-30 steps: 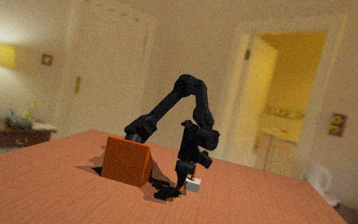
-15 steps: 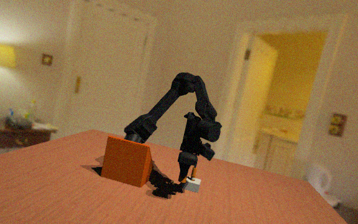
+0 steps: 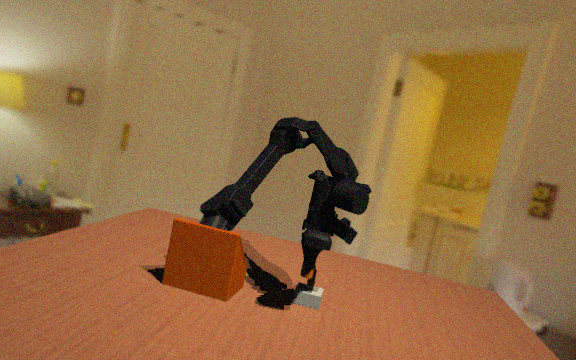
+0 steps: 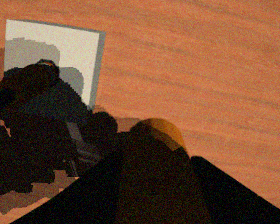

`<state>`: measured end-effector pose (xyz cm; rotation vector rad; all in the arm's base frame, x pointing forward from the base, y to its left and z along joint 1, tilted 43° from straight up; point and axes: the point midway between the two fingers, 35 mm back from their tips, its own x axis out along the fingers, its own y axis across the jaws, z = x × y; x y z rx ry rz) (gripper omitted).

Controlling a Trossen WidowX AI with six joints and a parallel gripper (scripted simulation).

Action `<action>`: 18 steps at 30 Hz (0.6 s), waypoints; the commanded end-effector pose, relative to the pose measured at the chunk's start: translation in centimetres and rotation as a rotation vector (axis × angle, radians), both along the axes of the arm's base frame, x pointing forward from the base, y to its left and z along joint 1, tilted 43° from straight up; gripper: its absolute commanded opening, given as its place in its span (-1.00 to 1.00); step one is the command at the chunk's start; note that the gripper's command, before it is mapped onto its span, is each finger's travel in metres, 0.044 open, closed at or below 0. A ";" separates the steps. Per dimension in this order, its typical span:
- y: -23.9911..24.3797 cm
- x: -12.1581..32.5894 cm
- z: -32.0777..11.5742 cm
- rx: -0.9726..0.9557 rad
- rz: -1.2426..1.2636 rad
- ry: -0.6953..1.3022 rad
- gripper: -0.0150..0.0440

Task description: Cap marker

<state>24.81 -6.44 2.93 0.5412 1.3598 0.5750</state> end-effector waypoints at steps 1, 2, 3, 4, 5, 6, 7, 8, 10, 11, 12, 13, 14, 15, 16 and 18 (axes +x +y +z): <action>0.6 0.7 2.0 -0.003 -0.005 -0.014 -0.49; 0.8 0.7 2.4 -0.003 -0.005 -0.014 -0.49; 1.0 0.8 2.8 -0.003 -0.005 -0.014 -0.49; 1.2 0.8 3.1 -0.002 -0.005 -0.014 -0.49; 1.4 0.9 3.5 -0.002 -0.005 -0.014 -0.49; 1.6 0.9 3.9 -0.001 -0.005 -0.014 -0.49; 1.8 0.9 4.3 -0.001 -0.005 -0.014 -0.49; 2.0 1.0 4.7 0.000 -0.005 -0.014 -0.49; 2.5 1.0 5.4 0.001 -0.004 -0.014 -0.49; 2.7 1.0 5.8 0.002 -0.004 -0.014 -0.49; 2.9 1.0 6.2 0.003 -0.004 -0.014 -0.49; 3.1 1.0 6.6 0.003 -0.004 -0.014 -0.49; 3.3 1.0 6.9 0.004 -0.004 -0.014 -0.49; 3.4 0.9 7.1 0.004 -0.003 -0.014 -0.49; 3.5 0.9 7.1 0.005 -0.003 -0.014 -0.49; 3.5 0.9 7.1 0.005 -0.003 -0.014 -0.49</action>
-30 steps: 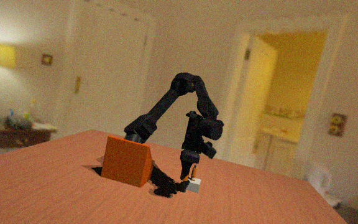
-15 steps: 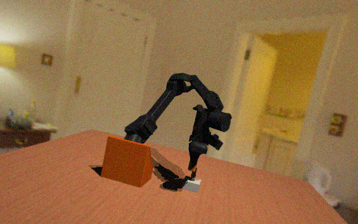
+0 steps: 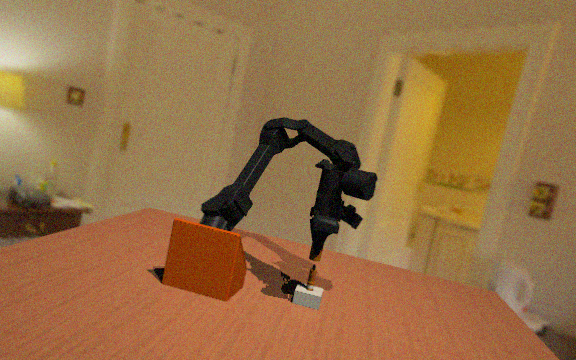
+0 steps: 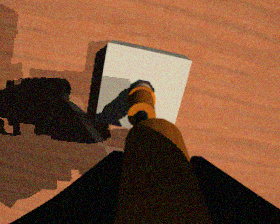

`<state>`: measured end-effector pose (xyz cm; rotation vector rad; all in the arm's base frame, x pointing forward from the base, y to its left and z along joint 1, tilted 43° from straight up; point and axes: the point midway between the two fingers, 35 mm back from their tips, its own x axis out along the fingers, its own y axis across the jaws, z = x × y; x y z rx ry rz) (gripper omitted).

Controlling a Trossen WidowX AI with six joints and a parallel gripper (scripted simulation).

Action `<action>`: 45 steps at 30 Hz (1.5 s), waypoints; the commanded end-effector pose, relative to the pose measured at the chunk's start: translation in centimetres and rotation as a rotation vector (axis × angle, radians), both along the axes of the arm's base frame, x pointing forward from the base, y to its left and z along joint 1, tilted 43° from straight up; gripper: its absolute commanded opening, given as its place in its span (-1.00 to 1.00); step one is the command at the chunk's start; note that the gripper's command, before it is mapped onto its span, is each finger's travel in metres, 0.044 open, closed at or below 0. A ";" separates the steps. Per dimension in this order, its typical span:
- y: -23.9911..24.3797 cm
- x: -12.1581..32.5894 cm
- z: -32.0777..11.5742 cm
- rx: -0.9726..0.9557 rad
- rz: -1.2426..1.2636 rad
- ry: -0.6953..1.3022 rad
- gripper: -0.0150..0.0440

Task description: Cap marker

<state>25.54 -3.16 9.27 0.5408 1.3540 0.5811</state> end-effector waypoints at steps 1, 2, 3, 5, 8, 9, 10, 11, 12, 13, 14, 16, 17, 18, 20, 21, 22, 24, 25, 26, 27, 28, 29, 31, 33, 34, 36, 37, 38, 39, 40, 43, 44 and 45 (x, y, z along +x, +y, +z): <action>0.2 0.2 0.8 0.000 -0.006 -0.008 -0.49; 0.2 0.2 0.7 0.000 -0.006 -0.008 -0.49; 0.2 0.2 0.7 0.000 -0.006 -0.008 -0.49; 0.3 0.2 0.6 0.001 -0.006 -0.008 -0.49; 0.6 0.3 0.3 0.001 -0.006 -0.008 -0.49; 0.6 0.3 0.3 0.001 -0.006 -0.008 -0.49; 0.6 0.3 0.3 0.001 -0.006 -0.008 -0.49; 0.6 0.3 0.3 0.001 -0.006 -0.008 -0.49; 0.7 0.3 0.2 0.001 -0.006 -0.008 -0.49; 0.8 0.3 0.1 0.000 -0.006 -0.008 -0.49; 0.8 0.4 0.0 0.000 -0.006 -0.008 -0.49; 1.0 0.4 -0.2 0.000 -0.006 -0.008 -0.49; 1.1 0.5 -0.3 0.000 -0.006 -0.008 -0.49; 1.2 0.5 -0.5 0.000 -0.006 -0.009 -0.49; 1.4 0.6 -0.7 0.000 -0.006 -0.009 -0.49; 1.5 0.6 -0.8 -0.001 -0.006 -0.009 -0.49; 1.7 0.6 -0.9 -0.001 -0.006 -0.009 -0.49; 1.9 0.7 -1.2 -0.001 -0.006 -0.009 -0.49; 2.0 0.7 -1.3 -0.001 -0.006 -0.009 -0.49; 2.1 0.7 -1.4 -0.001 -0.006 -0.009 -0.49; 2.2 0.8 -1.5 -0.001 -0.006 -0.009 -0.49; 2.3 0.8 -1.6 -0.001 -0.006 -0.009 -0.49; 2.4 0.8 -1.8 -0.001 -0.006 -0.009 -0.49; 2.6 0.8 -2.0 0.000 -0.006 -0.009 -0.49; 2.8 0.9 -2.2 0.000 -0.006 -0.009 -0.49; 2.9 0.9 -2.3 0.000 -0.006 -0.009 -0.49; 3.2 0.9 -2.6 0.000 -0.006 -0.009 -0.49; 3.3 0.9 -2.7 0.000 -0.006 -0.009 -0.49; 3.4 0.9 -2.8 0.001 -0.006 -0.009 -0.49; 3.5 1.0 -2.9 0.001 -0.006 -0.009 -0.49; 3.6 1.0 -3.0 0.001 -0.006 -0.009 -0.49; 3.9 1.0 -3.3 0.002 -0.006 -0.010 -0.49; 4.1 1.0 -3.5 0.002 -0.006 -0.010 -0.49; 4.2 1.0 -3.6 0.002 -0.006 -0.010 -0.49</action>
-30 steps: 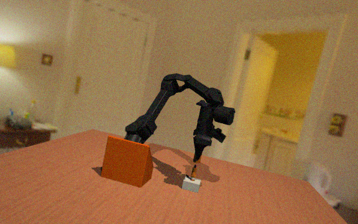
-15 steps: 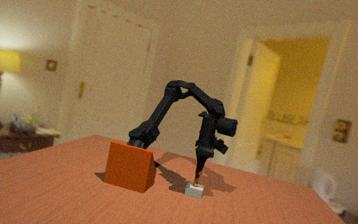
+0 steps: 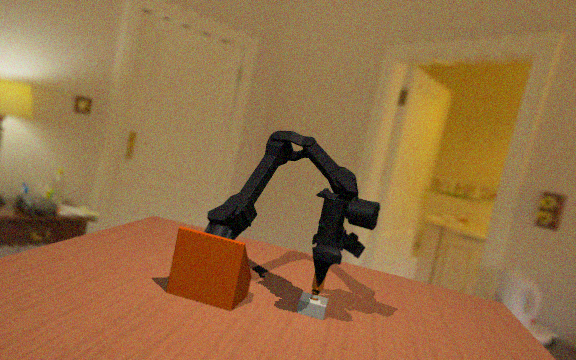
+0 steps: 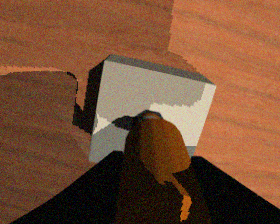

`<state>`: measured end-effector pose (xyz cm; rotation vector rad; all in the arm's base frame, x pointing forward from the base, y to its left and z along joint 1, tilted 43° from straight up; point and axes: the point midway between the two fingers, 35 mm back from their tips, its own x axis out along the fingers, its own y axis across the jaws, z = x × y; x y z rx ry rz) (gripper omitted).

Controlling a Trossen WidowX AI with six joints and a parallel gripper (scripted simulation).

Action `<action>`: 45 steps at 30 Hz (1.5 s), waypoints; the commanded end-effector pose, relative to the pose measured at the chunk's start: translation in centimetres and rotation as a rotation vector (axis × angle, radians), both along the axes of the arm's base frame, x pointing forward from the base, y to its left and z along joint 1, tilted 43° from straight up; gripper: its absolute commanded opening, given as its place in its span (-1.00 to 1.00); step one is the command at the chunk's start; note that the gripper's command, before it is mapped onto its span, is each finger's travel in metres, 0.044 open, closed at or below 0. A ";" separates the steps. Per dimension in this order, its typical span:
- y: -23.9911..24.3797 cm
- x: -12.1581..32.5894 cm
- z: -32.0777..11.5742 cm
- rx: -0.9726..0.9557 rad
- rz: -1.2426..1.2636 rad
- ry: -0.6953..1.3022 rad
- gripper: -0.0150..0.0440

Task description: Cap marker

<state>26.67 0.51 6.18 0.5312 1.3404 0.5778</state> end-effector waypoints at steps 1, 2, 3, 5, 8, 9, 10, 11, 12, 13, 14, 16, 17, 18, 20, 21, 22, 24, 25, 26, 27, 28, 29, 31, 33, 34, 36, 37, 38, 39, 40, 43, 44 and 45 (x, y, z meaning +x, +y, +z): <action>0.6 -0.1 -0.6 0.009 -0.004 0.006 -0.49; 0.6 -0.1 -0.6 0.009 -0.004 0.006 -0.49; 0.7 -0.1 -0.6 0.009 -0.004 0.005 -0.49; 0.7 -0.1 -0.6 0.009 -0.004 0.005 -0.49; 0.7 -0.1 -0.6 0.009 -0.004 0.005 -0.49; 0.7 -0.1 -0.6 0.009 -0.004 0.005 -0.49; 0.7 -0.1 -0.6 0.009 -0.004 0.005 -0.49; 0.7 -0.1 -0.6 0.009 -0.004 0.005 -0.49; 0.7 -0.1 -0.6 0.009 -0.004 0.006 -0.49; 0.7 -0.1 -0.6 0.009 -0.004 0.006 -0.49; 0.7 -0.1 -0.7 0.009 -0.004 0.006 -0.49; 0.7 -0.1 -0.7 0.009 -0.004 0.006 -0.49; 0.7 -0.1 -0.7 0.009 -0.004 0.006 -0.49; 0.7 -0.1 -0.7 0.009 -0.004 0.006 -0.49; 0.7 -0.1 -0.6 0.009 -0.004 0.006 -0.49; 0.7 -0.1 -0.6 0.009 -0.004 0.006 -0.49; 0.6 -0.1 -0.6 0.004 -0.001 0.003 -0.40; 0.6 -0.1 -0.6 0.004 -0.001 0.003 -0.22; 0.6 -0.1 -0.6 0.004 -0.001 0.003 -0.14; 0.6 -0.1 -0.6 0.004 -0.001 0.003 -0.05; 0.6 -0.1 -0.6 0.004 -0.001 0.003 0.04; 0.6 -0.1 -0.6 0.004 -0.001 0.003 0.13; 0.6 -0.1 -0.6 0.004 -0.001 0.003 0.22; 0.6 -0.1 -0.6 0.004 -0.001 0.003 0.40; 0.6 -0.1 -0.6 0.004 -0.001 0.003 0.58; 0.6 -0.1 -0.6 0.004 -0.001 0.003 0.67; 0.6 -0.1 -0.6 0.004 -0.001 0.003 0.84; 0.6 -0.1 -0.6 0.004 -0.001 0.003 0.93; 0.6 -0.1 -0.6 0.004 -0.001 0.003 1.00; 0.6 -0.1 -0.6 0.004 -0.001 0.003 1.00; 0.6 -0.1 -0.6 0.004 -0.001 0.003 1.00; -1.0 -0.1 0.9 0.000 -0.001 0.004 1.00; -2.0 -0.3 2.0 -0.001 -0.001 0.005 1.00; -3.1 -0.6 3.2 -0.001 -0.001 0.005 1.00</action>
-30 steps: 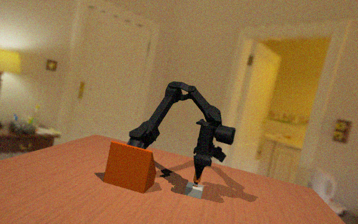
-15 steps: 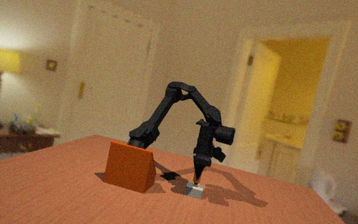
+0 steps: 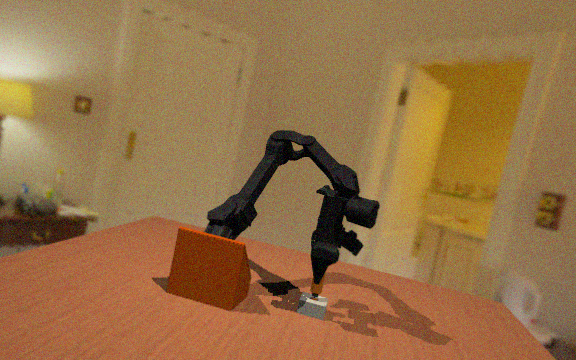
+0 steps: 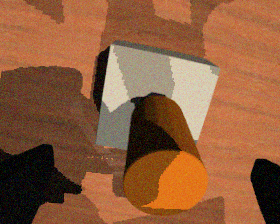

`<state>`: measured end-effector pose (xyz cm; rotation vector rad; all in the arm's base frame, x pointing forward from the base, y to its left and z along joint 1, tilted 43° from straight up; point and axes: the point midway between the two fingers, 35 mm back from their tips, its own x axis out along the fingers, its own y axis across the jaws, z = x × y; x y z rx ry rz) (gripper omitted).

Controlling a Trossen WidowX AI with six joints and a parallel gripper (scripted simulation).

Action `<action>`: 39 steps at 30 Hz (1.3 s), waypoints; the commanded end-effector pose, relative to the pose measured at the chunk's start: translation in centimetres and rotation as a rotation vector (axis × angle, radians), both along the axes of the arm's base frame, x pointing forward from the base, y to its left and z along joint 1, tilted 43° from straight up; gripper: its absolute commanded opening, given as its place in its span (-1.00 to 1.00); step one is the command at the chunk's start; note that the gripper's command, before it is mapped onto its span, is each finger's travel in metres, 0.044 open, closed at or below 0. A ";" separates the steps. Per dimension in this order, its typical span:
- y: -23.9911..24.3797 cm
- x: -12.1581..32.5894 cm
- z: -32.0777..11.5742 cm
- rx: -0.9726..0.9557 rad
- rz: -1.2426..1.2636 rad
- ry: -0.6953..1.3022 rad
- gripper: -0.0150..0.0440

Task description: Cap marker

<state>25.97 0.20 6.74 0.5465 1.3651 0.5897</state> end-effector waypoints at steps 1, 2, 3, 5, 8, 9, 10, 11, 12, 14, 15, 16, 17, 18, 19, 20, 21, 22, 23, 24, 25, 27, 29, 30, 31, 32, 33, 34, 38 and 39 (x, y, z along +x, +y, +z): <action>-3.5 -0.1 3.5 -0.014 -0.010 -0.021 1.00; -4.0 -0.3 4.1 -0.013 -0.009 -0.021 1.00; -4.1 -0.4 4.3 -0.013 -0.009 -0.021 1.00; -4.1 -0.4 4.3 -0.013 -0.009 -0.021 1.00; -4.1 -0.4 4.3 -0.013 -0.009 -0.021 1.00; -4.1 -0.4 4.2 -0.011 -0.017 -0.014 0.91; -3.9 -0.3 4.1 -0.006 -0.041 0.007 0.82; -3.7 -0.3 3.8 0.001 -0.077 0.040 0.73; -3.6 -0.3 3.6 0.006 -0.100 0.061 0.64; -3.5 -0.3 3.6 0.008 -0.108 0.068 0.47; -3.5 -0.3 3.6 0.008 -0.108 0.068 0.38; -3.5 -0.3 3.6 0.008 -0.108 0.068 0.29; -3.5 -0.3 3.6 0.008 -0.108 0.068 0.20; -3.5 -0.3 3.6 0.008 -0.108 0.068 0.11; -3.5 -0.3 3.6 0.008 -0.108 0.068 0.02; -3.5 -0.3 3.6 0.008 -0.108 0.068 -0.07; -3.5 -0.3 3.6 0.008 -0.108 0.068 -0.16; -3.5 -0.3 3.6 0.008 -0.108 0.068 -0.25; -3.5 -0.3 3.6 0.008 -0.108 0.068 -0.33; -3.5 -0.3 3.6 0.008 -0.108 0.068 -0.42; -3.5 -0.3 3.6 0.008 -0.108 0.068 -0.49; -3.5 -0.3 3.6 0.008 -0.108 0.068 -0.49; -3.5 -0.3 3.6 0.008 -0.108 0.068 -0.49; -3.5 -0.3 3.6 0.008 -0.108 0.068 -0.49; -3.5 -0.3 3.6 0.008 -0.108 0.068 -0.49; -3.5 -0.3 3.6 0.008 -0.108 0.068 -0.49; -3.5 -0.3 3.6 0.008 -0.108 0.068 -0.49; -3.5 -0.3 3.6 0.008 -0.108 0.068 -0.49; -3.4 -0.3 3.5 0.008 -0.108 0.068 -0.49; -3.4 -0.3 3.4 0.008 -0.108 0.068 -0.49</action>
